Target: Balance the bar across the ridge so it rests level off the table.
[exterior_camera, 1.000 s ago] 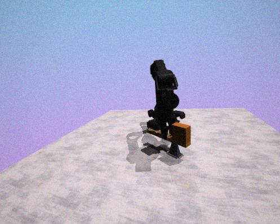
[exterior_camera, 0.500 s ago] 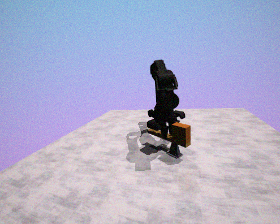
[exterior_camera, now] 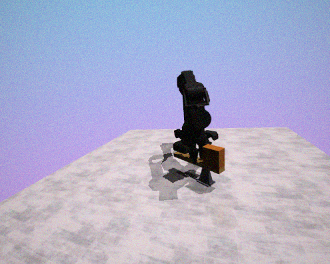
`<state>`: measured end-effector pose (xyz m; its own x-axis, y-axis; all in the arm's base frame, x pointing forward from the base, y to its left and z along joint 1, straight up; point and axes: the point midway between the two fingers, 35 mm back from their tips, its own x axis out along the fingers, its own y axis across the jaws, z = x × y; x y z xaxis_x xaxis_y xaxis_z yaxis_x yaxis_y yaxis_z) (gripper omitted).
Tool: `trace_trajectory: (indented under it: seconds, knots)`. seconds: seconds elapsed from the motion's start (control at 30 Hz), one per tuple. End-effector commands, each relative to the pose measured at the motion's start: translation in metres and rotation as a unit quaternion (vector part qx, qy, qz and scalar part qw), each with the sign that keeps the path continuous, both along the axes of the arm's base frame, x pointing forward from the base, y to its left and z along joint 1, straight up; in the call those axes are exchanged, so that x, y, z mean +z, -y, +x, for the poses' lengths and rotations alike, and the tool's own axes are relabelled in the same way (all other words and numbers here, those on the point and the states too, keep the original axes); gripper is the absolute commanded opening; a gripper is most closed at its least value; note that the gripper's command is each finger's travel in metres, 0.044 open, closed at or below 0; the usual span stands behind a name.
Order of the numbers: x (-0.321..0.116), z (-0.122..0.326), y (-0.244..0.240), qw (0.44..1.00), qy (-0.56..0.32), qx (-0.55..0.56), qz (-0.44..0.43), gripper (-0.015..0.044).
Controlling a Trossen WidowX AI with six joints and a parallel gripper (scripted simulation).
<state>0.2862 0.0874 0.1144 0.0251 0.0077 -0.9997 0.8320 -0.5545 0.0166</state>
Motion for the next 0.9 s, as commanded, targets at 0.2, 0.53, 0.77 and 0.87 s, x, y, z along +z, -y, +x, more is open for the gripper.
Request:
trace_trajectory:
  seconds: [0.2, 0.53, 0.77, 0.87]
  knots:
    - [0.0, 0.0, 0.0, 1.0, 0.0, 0.0, 0.0, 0.0173]
    - [0.0, 0.0, 0.0, 1.0, 0.0, 0.0, 0.0, 0.0185]
    - [0.0, 0.0, 0.0, 1.0, 0.0, 0.0, 0.0, 0.0316]
    - [0.0, 0.0, 0.0, 1.0, 0.0, 0.0, 0.0, 0.0395]
